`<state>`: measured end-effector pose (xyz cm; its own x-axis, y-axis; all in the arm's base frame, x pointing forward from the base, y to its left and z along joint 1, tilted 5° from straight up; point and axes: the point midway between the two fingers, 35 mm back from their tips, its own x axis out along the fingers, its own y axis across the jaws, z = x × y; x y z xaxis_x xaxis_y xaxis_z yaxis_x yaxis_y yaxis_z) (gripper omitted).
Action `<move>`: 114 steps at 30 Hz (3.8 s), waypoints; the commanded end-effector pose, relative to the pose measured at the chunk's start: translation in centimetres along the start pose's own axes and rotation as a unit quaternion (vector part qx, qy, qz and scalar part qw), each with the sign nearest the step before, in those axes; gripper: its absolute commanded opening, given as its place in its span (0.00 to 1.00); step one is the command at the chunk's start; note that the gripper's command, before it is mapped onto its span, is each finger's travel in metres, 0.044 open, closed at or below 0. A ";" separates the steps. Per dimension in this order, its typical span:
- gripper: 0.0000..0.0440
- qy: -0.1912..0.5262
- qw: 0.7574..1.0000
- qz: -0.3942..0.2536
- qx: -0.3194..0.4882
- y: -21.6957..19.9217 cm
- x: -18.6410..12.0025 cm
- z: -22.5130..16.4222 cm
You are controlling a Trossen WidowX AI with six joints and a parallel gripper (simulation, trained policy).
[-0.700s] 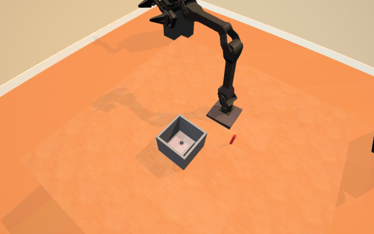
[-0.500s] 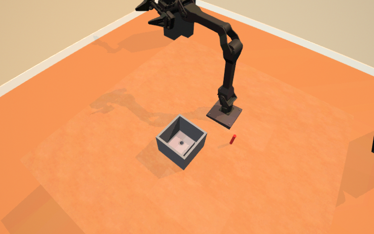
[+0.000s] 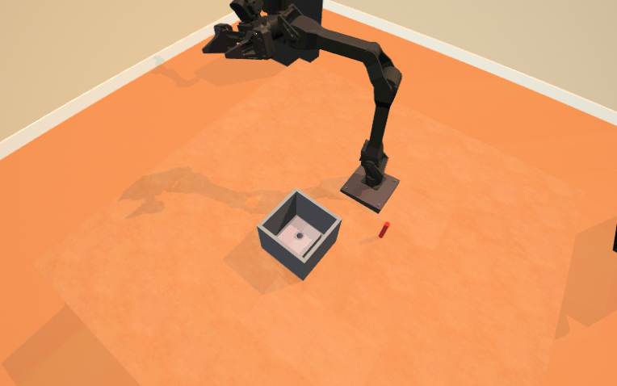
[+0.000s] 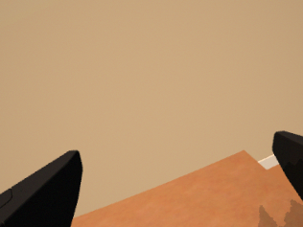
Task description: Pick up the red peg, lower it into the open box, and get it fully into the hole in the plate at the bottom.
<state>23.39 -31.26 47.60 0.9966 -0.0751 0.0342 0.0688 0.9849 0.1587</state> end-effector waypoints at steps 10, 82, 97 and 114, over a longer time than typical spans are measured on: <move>1.00 0.036 0.981 0.041 0.184 7.0 6.2 -2.3; 0.99 0.651 0.526 -0.294 0.462 38.6 -8.5 -36.1; 1.00 0.653 0.508 -0.406 0.387 37.4 -12.4 -40.7; 0.98 0.640 0.501 -0.453 0.366 35.6 -13.2 -46.4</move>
<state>14.83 12.20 7.83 -0.1759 0.1963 -0.9646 0.9506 0.2886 -0.1146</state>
